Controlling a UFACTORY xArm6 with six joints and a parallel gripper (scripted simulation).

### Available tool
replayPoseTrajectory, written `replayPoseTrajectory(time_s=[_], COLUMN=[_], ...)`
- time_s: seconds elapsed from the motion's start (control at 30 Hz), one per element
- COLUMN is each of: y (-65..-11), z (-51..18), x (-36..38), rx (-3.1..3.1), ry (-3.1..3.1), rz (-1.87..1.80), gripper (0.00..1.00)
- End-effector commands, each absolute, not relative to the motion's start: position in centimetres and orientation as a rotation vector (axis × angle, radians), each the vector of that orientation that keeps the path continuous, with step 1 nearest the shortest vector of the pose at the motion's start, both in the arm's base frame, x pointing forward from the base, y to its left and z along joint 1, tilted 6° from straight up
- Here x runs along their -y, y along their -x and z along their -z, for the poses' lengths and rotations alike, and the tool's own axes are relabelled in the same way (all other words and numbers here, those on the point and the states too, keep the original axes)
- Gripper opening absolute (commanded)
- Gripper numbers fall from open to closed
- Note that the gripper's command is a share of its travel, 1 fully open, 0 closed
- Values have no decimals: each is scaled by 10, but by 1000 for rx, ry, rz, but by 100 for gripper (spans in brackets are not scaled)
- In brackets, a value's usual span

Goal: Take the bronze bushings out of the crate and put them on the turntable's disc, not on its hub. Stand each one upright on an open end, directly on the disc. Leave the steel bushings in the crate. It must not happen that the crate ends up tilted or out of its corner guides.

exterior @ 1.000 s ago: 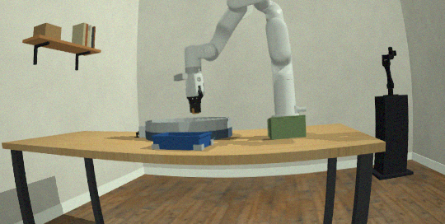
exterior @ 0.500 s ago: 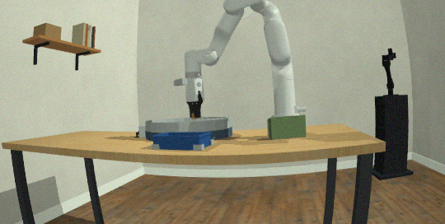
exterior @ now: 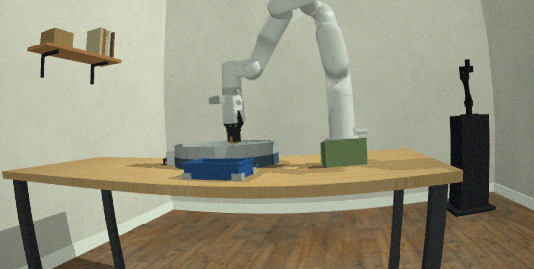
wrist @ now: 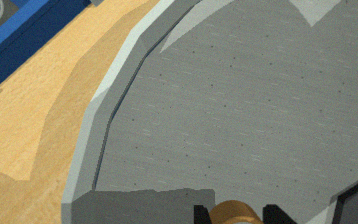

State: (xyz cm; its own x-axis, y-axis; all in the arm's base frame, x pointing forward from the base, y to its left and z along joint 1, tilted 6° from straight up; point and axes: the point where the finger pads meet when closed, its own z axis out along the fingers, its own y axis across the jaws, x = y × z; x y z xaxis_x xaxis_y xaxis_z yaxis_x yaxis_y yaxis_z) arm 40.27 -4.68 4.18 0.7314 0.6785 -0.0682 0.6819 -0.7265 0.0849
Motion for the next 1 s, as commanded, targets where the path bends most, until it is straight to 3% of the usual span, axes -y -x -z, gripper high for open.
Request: replayPoseTrajectory(time_s=[0.0, 0.97], y=[-404, -404], z=[-39, -15], x=[47, 50], rx=[-1113, -1113], ry=[-2824, -2824], rz=[44, 44], gripper=[0, 0])
